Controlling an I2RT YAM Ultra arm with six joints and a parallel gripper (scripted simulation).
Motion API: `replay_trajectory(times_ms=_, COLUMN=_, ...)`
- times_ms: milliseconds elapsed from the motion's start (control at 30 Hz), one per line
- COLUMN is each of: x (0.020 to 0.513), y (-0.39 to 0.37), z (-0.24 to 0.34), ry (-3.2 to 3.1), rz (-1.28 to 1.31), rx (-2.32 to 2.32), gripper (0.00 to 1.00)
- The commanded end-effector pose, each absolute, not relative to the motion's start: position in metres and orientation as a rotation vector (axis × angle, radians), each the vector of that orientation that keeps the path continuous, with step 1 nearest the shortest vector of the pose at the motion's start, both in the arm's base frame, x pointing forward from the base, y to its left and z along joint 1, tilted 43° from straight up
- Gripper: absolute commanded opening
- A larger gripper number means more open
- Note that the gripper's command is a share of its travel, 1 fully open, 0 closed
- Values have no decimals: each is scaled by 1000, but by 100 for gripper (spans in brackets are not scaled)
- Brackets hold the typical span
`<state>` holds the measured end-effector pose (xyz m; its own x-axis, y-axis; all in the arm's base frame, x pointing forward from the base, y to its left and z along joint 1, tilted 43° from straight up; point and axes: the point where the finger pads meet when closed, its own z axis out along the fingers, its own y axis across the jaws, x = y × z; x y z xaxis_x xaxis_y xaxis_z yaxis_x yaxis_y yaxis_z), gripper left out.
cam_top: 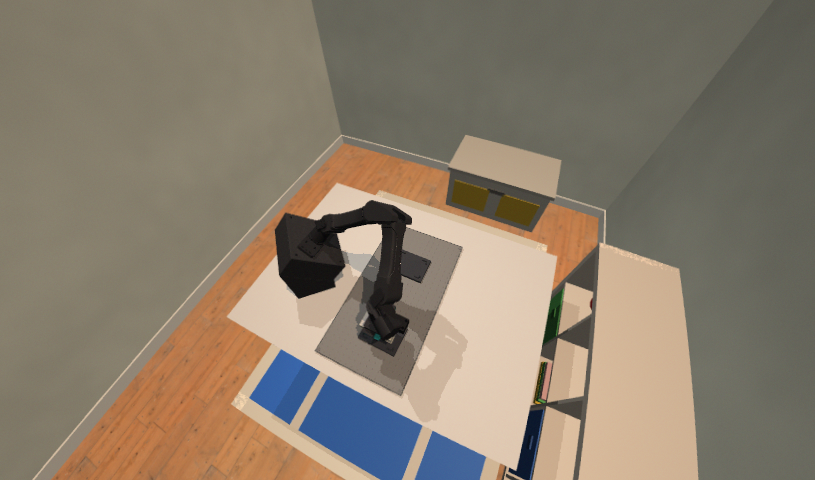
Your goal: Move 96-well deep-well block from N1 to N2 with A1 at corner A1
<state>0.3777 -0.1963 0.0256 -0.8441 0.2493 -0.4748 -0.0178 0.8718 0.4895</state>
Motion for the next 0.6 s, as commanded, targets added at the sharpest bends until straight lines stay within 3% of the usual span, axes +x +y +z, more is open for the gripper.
replay_trajectory(times_ms=0, x=375, y=-205, z=30, ry=2487, rz=649, rx=188, gripper=0)
replay_trajectory(times_ms=567, x=371, y=-171, z=46, ry=2486, rz=643, rx=169, gripper=0)
